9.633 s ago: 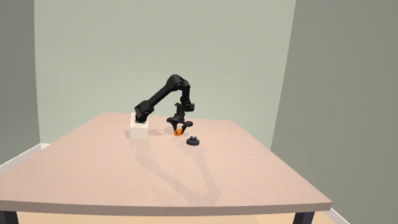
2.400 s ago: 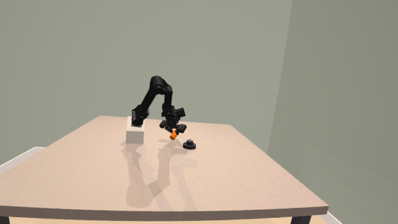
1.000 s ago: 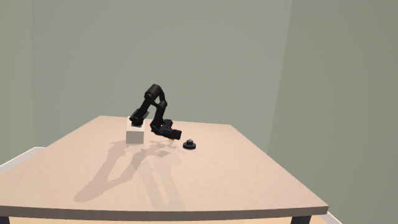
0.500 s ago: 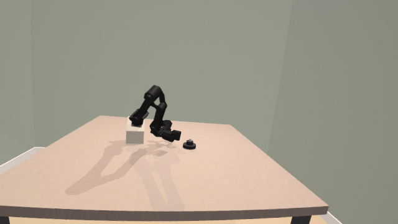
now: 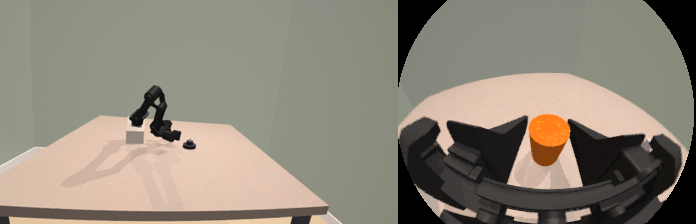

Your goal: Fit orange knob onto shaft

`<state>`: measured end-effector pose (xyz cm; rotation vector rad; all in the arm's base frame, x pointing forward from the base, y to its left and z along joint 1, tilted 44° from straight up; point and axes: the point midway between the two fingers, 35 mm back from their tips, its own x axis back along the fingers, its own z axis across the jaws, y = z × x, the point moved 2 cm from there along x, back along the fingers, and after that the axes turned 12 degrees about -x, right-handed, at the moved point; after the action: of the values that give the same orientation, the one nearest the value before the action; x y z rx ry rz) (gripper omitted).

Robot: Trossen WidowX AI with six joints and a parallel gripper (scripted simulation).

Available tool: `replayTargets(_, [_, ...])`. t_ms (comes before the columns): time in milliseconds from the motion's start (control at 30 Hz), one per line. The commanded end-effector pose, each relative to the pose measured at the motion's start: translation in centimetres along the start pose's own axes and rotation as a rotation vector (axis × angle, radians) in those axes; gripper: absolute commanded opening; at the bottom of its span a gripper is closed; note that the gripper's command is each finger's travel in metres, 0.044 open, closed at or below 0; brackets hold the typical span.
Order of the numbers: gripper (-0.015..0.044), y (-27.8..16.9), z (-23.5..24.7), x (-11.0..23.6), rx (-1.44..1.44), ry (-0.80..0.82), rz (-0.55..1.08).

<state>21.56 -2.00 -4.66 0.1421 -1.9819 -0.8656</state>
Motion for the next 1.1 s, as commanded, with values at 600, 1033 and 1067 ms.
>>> replayTargets(600, [0.044, 0.0, 0.0, 0.0, 0.001, -0.001, -0.002])
replayTargets(1033, [0.044, 6.2, 0.8, 1.6, 0.004, 0.002, 0.004])
replayTargets(1067, [0.044, 6.8, 1.0, 1.8, 0.003, 0.0, 0.001])
